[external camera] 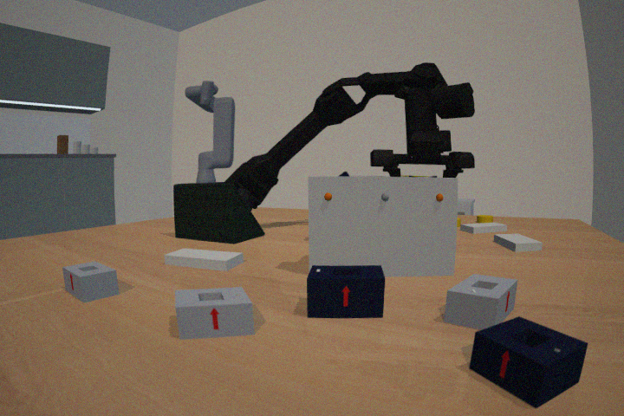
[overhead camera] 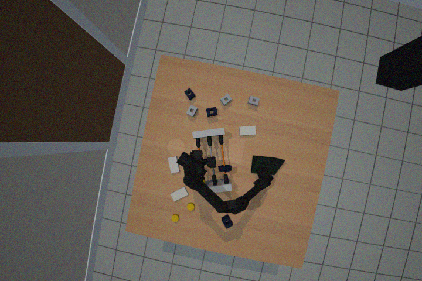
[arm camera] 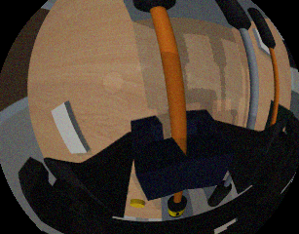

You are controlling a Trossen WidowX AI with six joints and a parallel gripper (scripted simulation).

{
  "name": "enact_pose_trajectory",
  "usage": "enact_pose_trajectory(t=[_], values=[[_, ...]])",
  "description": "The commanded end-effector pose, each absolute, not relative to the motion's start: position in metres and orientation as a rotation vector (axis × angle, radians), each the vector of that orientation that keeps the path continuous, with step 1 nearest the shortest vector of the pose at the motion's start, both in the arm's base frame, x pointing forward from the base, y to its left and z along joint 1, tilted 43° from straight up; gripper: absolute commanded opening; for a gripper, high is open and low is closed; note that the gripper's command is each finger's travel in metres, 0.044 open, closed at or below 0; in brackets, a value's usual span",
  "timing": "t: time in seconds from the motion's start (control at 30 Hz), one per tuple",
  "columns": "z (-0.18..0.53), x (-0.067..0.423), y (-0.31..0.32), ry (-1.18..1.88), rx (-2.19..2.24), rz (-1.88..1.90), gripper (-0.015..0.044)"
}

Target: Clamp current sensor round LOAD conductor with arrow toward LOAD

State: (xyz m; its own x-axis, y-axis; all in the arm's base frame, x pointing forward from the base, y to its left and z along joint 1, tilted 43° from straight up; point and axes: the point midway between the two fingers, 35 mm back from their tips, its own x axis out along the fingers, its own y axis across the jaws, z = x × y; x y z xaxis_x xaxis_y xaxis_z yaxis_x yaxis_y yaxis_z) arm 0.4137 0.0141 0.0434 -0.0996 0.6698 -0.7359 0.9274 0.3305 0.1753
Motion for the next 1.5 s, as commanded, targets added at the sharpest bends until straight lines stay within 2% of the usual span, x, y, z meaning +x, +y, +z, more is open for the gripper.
enact_pose_trajectory(t=[0.0,0.97,1.47], values=[[0.044,0.414,0.014,1.844,1.412,-0.433,0.0],[0.044,0.414,0.014,1.84,1.416,-0.432,0.0],[0.054,0.416,0.004,1.635,1.628,-0.305,0.0]])
